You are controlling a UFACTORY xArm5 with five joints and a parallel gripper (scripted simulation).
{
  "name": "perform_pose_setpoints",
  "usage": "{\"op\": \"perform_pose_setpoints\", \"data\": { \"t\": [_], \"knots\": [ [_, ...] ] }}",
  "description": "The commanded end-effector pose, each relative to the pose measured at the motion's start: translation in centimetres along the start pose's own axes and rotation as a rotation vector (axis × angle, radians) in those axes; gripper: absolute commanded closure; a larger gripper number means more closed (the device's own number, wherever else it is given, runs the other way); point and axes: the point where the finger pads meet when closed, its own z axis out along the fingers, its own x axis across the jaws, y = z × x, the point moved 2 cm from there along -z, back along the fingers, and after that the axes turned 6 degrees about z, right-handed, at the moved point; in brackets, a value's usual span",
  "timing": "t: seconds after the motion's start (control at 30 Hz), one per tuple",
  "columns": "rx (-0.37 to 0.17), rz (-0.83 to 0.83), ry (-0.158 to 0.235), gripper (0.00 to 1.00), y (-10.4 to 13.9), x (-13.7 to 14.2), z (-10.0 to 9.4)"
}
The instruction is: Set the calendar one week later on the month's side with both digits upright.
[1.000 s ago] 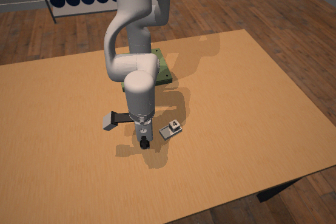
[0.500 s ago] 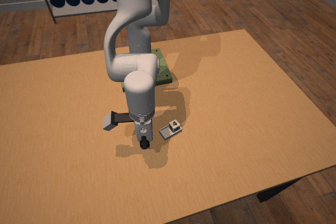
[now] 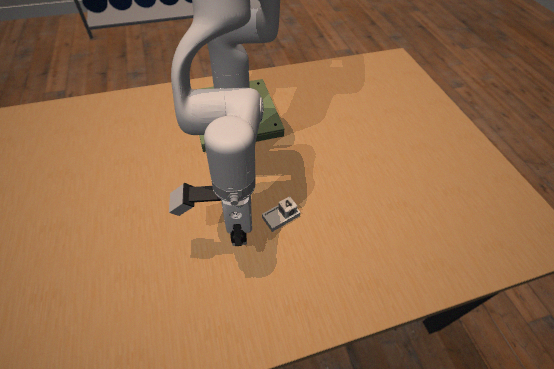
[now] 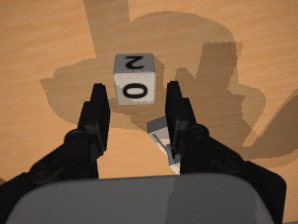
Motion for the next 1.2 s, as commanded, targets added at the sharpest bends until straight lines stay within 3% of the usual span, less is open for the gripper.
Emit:
{"op": "perform_pose_setpoints", "data": {
  "t": [0.0, 1.17],
  "knots": [
    [0.000, 0.000, -0.003, 0.51, 0.01, -0.12, -0.10],
    [0.000, 0.000, -0.003, 0.51, 0.01, -0.12, -0.10]
  ]
}}
